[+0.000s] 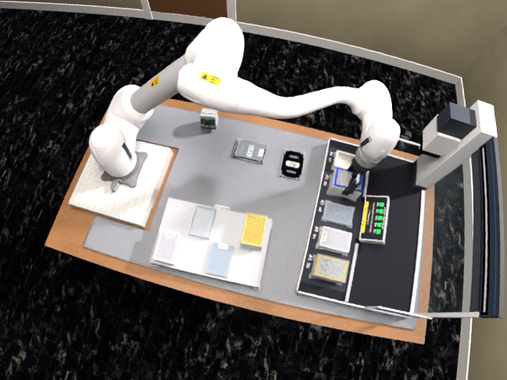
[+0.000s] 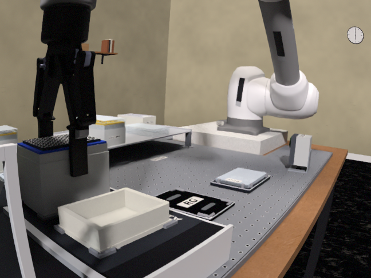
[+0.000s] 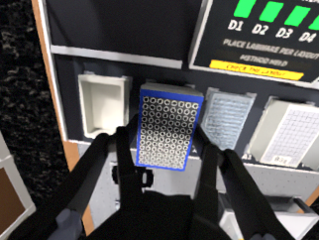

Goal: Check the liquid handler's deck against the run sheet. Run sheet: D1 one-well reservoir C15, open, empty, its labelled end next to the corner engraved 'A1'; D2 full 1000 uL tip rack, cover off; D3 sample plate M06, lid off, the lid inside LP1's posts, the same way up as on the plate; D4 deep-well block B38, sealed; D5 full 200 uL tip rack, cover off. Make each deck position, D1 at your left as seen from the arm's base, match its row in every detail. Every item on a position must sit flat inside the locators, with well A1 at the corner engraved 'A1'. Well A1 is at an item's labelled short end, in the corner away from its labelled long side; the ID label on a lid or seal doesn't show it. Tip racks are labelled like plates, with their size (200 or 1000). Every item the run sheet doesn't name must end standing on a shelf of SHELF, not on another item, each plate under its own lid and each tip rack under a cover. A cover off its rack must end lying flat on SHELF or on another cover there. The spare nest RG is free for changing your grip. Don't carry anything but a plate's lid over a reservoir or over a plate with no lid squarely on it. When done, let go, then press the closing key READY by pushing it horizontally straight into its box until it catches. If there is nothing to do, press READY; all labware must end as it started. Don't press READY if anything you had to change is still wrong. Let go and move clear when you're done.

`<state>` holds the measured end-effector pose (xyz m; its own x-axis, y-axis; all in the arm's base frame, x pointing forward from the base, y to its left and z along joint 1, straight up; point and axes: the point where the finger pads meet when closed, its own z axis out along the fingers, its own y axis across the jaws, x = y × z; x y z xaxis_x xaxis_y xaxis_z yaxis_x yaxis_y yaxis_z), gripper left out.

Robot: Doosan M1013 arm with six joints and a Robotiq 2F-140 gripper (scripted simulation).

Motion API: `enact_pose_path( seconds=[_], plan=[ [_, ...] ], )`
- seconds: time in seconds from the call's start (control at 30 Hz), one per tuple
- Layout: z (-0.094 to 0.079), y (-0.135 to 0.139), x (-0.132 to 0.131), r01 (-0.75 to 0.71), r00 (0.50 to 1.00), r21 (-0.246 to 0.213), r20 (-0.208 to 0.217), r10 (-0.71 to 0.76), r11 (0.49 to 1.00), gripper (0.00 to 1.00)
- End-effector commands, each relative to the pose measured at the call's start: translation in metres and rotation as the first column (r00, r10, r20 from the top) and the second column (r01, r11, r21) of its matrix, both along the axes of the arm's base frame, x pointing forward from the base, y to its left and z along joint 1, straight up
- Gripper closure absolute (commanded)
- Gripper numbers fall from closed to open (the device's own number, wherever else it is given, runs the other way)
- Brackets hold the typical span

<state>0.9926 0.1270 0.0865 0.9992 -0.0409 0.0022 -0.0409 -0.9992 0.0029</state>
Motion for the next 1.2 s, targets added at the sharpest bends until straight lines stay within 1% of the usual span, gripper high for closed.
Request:
enact_pose_path(
  seconds=[0.0, 1.17],
  plan=[
    [0.007, 0.000, 0.000, 0.000, 1.000, 0.001, 0.002, 0.000, 1.000, 0.34],
    [0.058, 0.000, 0.000, 0.000, 1.000, 0.001, 0.002, 0.000, 1.000, 0.34]
  ],
)
